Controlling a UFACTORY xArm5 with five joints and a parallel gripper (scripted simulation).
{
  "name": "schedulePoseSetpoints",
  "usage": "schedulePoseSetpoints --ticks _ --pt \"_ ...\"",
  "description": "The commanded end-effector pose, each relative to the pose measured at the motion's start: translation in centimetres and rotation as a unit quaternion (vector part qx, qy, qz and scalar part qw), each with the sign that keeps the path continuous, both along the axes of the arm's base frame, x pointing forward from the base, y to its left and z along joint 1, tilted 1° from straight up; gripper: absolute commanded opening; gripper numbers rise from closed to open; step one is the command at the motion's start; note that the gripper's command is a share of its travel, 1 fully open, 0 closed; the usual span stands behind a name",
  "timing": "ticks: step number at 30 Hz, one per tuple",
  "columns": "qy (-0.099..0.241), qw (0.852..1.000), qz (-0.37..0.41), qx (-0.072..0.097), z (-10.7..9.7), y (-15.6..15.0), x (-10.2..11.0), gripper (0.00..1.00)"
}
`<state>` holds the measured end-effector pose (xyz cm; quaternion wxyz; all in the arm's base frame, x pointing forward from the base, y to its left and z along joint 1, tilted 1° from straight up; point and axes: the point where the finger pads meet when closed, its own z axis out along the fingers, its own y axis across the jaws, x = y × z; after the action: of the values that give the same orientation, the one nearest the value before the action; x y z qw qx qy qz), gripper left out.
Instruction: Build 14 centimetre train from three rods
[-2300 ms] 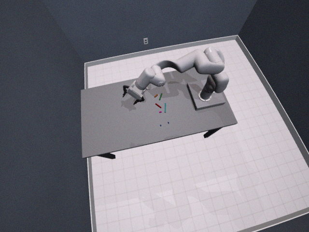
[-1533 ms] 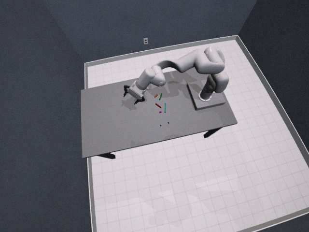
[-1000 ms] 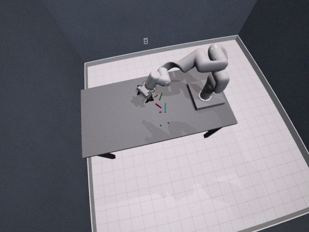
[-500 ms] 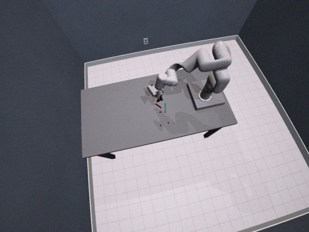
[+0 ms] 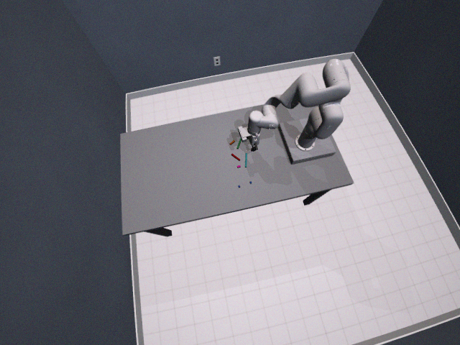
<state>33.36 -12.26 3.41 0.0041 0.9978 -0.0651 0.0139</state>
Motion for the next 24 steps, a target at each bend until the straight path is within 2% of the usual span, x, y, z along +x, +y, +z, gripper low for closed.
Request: schedulePoseSetpoints --ticks 1,3,24 --pt "0.012 1.0 -0.029 0.005 -0.92 0.32 -2.59 1.0" --pt "0.016 0.999 -0.035 0.006 -1.2 0.45 -3.23 1.0" --pt "0.016 0.999 -0.036 0.007 -1.21 0.46 -3.26 1.0"
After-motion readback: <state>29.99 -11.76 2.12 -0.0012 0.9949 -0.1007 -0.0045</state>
